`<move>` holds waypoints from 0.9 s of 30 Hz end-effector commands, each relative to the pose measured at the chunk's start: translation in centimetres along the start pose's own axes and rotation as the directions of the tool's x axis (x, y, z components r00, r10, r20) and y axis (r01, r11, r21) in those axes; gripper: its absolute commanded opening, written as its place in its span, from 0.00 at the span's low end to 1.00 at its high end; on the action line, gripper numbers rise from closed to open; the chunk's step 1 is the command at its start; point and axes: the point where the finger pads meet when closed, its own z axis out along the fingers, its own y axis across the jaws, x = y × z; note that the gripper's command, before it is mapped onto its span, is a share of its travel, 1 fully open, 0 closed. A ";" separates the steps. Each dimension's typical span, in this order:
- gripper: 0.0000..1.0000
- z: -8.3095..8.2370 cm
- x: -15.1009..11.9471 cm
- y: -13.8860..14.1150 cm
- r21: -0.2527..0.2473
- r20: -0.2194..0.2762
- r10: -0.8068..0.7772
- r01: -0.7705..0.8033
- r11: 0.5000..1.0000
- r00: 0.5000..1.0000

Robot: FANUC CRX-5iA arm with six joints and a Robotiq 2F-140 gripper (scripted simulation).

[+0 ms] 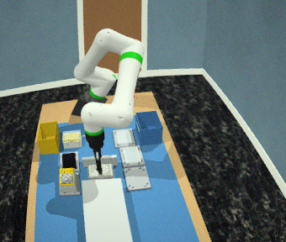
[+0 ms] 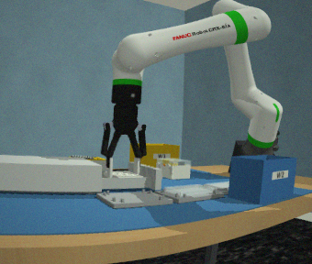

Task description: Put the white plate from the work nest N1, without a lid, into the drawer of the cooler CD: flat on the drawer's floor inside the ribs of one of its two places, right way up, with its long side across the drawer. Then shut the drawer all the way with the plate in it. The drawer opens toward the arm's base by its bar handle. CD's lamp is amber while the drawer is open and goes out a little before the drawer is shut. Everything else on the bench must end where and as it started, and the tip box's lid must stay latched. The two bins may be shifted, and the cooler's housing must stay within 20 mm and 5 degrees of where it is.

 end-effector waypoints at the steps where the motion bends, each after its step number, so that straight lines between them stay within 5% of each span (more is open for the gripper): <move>1: 0.00 0.0 0.0 0.0 0.000 0.000 0.000 0.000 1.000 1.000; 27: 0.00 0.8 0.0 0.0 0.000 0.000 0.000 0.000 1.000 1.000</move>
